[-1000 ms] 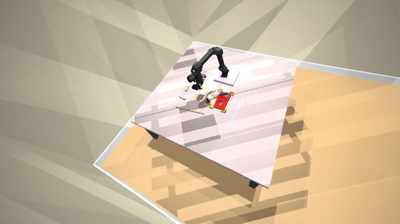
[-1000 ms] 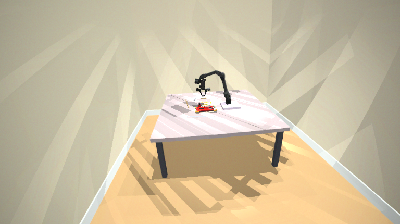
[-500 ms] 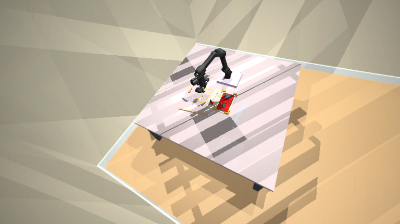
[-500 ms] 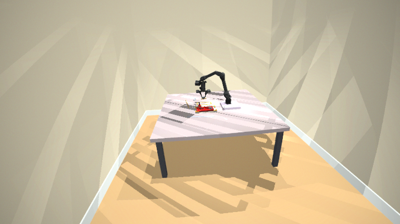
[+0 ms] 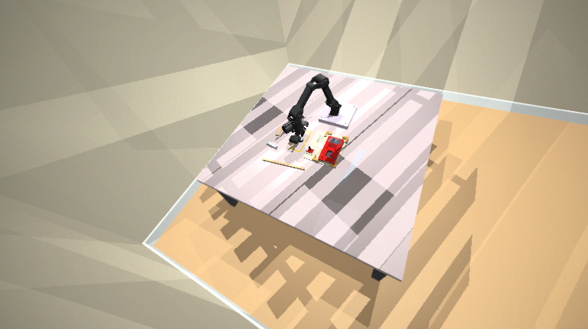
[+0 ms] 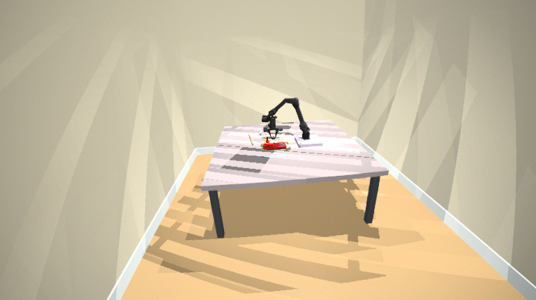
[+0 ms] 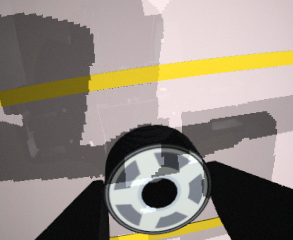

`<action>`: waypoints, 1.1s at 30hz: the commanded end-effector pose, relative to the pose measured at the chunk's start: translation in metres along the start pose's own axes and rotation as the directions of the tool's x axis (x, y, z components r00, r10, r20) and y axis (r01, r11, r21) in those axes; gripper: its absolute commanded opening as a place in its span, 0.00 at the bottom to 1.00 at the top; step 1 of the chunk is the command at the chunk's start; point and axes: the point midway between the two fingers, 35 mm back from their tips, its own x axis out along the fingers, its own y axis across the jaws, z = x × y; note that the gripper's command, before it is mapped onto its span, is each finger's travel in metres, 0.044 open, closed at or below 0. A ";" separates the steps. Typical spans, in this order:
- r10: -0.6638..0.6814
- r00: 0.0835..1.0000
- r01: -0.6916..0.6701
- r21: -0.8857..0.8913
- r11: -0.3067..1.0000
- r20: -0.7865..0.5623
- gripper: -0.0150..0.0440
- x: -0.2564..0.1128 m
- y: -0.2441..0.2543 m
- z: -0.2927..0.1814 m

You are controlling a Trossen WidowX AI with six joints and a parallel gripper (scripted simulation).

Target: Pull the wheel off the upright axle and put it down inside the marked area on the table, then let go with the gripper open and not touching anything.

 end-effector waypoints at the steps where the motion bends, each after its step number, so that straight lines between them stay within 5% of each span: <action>1: -0.001 1.000 0.001 -0.006 1.000 0.003 0.25 0.007 -0.001 0.000; 4: -0.001 1.000 0.001 -0.006 1.000 0.003 0.25 0.007 -0.001 0.000; 15: 0.004 1.000 -0.004 0.000 1.000 0.002 0.74 0.001 0.001 0.000; 21: -0.001 1.000 0.001 -0.006 1.000 0.003 0.76 -0.054 0.001 0.000; 25: -0.001 1.000 0.001 -0.006 1.000 0.003 0.76 -0.057 0.001 0.000; 30: 0.002 1.000 -0.002 -0.003 1.000 0.003 0.99 -0.076 -0.032 -0.014; 33: -0.004 1.000 0.004 -0.005 1.000 0.001 1.00 -0.095 -0.063 -0.028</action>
